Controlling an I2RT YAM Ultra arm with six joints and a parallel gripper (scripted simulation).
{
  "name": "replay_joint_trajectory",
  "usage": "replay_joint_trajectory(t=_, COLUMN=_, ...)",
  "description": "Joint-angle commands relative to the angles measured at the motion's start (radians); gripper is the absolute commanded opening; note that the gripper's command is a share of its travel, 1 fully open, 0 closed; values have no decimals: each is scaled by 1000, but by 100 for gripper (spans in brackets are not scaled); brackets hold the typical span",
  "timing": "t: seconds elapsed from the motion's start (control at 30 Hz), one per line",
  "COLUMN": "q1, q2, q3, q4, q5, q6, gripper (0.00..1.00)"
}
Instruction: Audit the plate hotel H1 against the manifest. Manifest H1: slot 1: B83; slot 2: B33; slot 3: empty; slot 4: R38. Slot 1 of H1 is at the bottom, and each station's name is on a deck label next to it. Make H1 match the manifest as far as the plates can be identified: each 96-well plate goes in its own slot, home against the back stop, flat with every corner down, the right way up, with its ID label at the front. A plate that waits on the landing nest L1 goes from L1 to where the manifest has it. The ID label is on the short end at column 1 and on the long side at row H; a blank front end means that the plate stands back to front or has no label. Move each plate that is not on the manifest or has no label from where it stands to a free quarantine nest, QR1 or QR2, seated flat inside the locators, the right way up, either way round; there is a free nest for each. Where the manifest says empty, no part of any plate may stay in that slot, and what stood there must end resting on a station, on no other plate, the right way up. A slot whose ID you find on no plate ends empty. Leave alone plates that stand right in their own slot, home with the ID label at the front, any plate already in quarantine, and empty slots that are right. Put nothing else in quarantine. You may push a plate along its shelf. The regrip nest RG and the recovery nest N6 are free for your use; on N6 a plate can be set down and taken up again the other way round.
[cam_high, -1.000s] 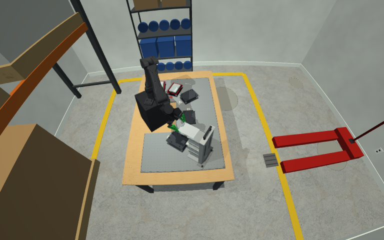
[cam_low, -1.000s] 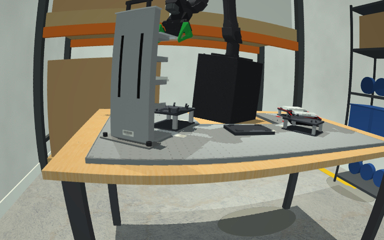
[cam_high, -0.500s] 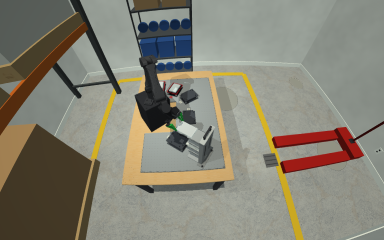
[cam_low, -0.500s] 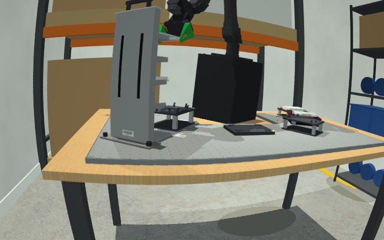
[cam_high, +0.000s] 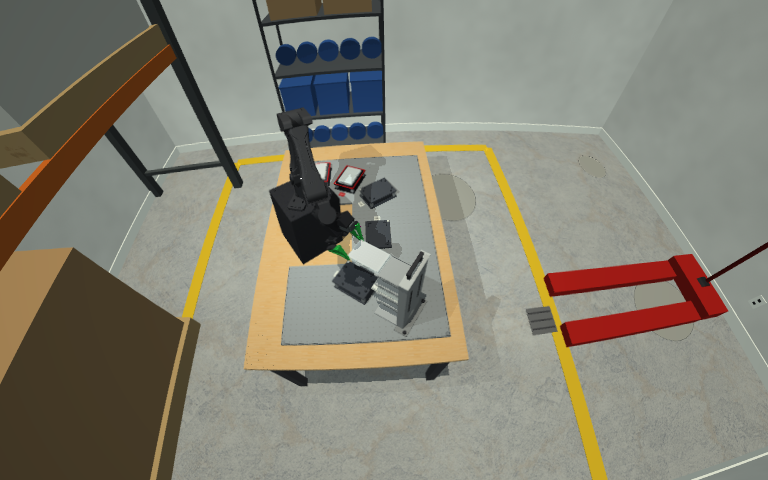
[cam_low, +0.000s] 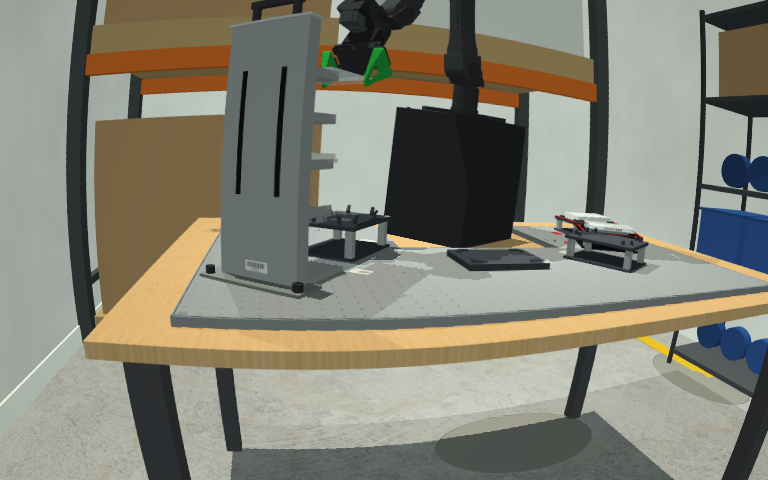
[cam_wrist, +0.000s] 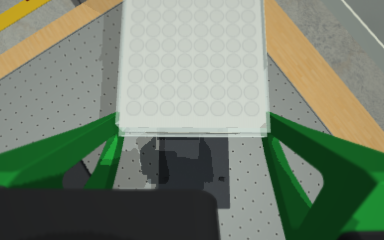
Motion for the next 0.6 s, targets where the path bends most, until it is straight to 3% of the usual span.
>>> replay_joint_trajectory(t=0.0, q1=-18, q2=-38, q3=-20, q4=8, q5=-18, q6=-11, gripper=86)
replay_joint_trajectory(t=0.4, q1=-49, q2=-83, q3=-71, q4=-10, q5=-38, q6=-37, gripper=86)
replay_joint_trajectory(t=0.47, q1=-49, q2=-83, q3=-71, q4=-10, q5=-38, q6=-37, gripper=86)
replay_joint_trajectory(t=0.5, q1=-55, q2=-90, q3=-33, q4=9, q5=-42, q6=-42, gripper=86)
replay_joint_trajectory(t=0.57, q1=-59, q2=-96, q3=-82, q4=8, q5=-44, q6=-46, gripper=86)
